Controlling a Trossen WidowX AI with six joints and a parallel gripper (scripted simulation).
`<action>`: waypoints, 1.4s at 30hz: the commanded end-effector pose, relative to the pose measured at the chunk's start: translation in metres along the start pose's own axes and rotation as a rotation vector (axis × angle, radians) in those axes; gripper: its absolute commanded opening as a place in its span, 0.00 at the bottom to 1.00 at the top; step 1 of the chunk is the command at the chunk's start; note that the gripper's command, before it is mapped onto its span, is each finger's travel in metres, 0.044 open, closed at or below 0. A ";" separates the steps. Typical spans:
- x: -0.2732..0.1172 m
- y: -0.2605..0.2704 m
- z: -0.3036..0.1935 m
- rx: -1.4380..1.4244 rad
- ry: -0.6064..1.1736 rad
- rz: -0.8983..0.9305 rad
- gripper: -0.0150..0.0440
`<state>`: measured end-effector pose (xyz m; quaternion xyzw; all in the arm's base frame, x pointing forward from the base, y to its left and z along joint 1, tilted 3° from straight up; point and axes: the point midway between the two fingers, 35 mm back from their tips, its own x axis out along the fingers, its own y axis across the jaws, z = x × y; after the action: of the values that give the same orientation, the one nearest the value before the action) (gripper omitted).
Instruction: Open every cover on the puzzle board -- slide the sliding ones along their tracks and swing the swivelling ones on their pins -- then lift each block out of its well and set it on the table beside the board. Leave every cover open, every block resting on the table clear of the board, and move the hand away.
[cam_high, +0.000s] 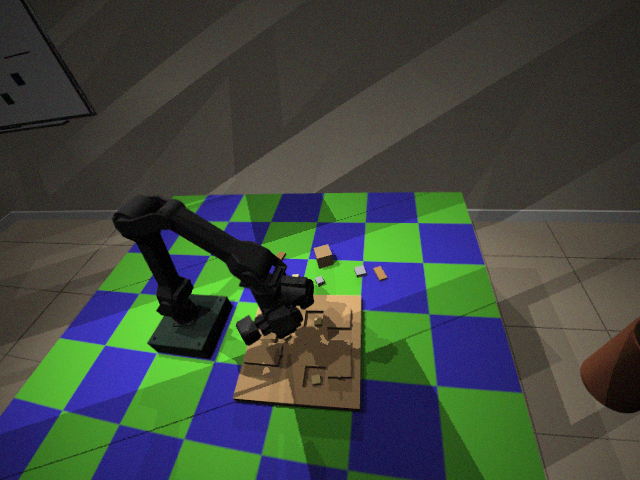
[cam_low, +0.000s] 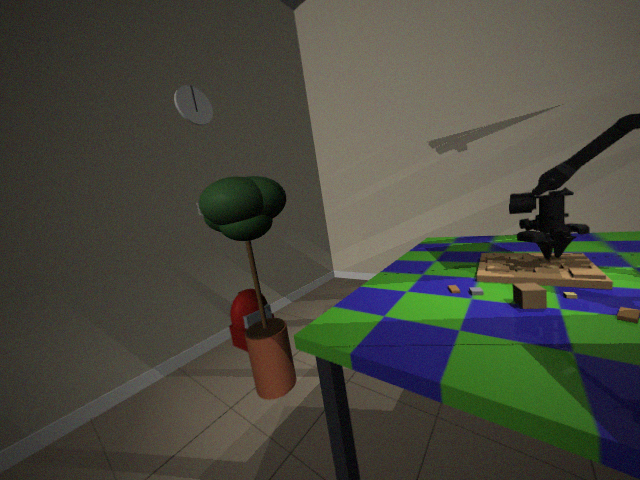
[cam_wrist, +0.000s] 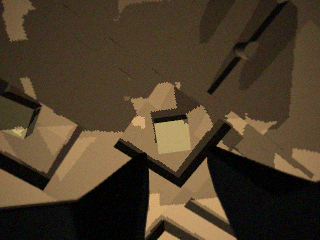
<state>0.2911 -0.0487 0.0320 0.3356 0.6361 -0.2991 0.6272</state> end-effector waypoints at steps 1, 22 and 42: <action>0.000 0.000 0.000 0.004 -0.001 0.000 0.50; 0.012 0.000 0.001 0.004 -0.001 0.000 0.50; 0.026 0.000 0.000 0.004 -0.001 0.000 0.50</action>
<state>0.2919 -0.0479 0.0077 0.3357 0.6355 -0.2989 0.6278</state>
